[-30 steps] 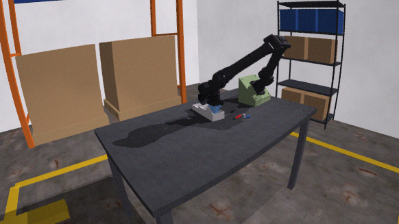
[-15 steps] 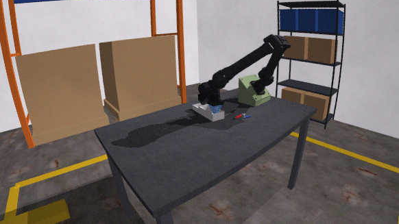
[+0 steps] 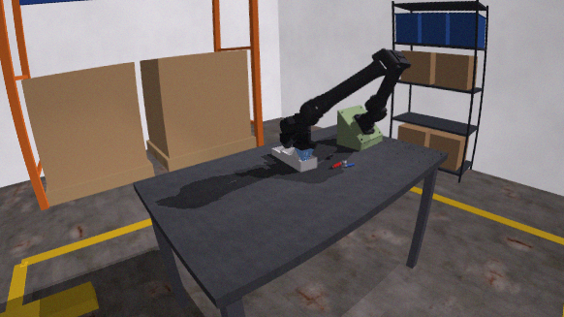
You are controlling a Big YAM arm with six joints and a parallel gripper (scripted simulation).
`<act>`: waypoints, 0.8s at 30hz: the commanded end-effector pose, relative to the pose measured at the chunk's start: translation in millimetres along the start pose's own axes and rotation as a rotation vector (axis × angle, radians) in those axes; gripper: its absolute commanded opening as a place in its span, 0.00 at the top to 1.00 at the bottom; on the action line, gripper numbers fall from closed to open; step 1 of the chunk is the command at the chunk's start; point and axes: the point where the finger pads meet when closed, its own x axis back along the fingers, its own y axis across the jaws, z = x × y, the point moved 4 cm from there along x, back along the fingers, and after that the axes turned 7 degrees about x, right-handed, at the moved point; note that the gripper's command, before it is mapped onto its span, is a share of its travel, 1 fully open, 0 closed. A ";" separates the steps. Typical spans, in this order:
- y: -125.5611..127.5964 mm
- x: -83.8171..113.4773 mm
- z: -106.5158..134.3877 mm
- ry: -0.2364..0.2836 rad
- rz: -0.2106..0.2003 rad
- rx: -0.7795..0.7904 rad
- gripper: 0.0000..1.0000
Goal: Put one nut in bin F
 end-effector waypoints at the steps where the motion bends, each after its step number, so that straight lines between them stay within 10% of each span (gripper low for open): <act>1: -6.2 23.5 -24.4 -0.056 0.005 0.014 0.91; 24: 1.0 39.1 -28.6 -0.076 0.009 0.032 0.91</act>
